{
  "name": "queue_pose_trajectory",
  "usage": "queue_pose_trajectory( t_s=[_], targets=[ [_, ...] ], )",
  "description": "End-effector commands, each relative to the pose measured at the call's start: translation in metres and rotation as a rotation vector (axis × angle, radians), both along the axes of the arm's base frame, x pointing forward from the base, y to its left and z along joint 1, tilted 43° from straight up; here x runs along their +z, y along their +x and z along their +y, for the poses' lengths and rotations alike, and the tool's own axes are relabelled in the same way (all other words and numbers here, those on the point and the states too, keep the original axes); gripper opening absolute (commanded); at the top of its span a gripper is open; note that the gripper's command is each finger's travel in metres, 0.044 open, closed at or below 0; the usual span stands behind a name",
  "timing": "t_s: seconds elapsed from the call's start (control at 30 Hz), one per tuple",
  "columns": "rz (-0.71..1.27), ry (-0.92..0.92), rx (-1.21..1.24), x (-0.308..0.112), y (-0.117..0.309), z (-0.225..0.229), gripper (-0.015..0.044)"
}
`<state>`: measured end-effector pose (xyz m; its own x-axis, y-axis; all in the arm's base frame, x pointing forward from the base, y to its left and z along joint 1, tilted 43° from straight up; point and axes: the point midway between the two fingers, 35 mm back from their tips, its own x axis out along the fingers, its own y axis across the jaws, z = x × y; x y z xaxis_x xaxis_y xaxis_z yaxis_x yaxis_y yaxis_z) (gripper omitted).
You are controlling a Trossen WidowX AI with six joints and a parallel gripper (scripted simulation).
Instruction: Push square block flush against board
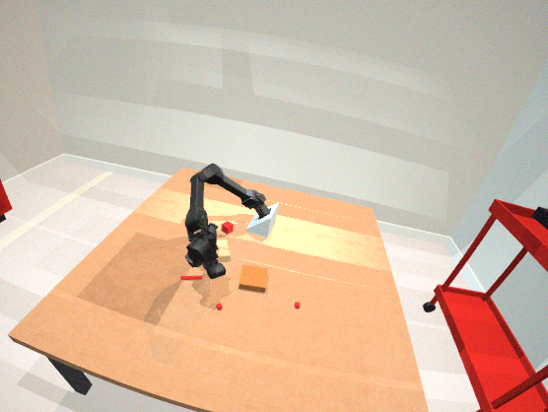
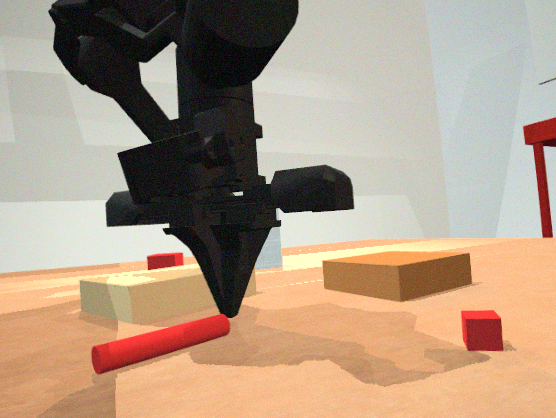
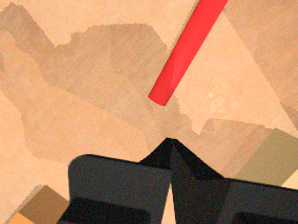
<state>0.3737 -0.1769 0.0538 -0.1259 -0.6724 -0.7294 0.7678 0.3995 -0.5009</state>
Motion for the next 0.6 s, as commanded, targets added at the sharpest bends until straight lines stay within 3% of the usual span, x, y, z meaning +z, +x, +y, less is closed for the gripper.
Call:
queue_pose_trajectory(
  t_s=[0.0,0.57],
  targets=[
    [-0.008,-0.007,0.013,0.002,0.003,0.0,0.0],
    [-0.009,-0.008,0.013,0.012,0.015,-0.012,0.0]
  ],
)
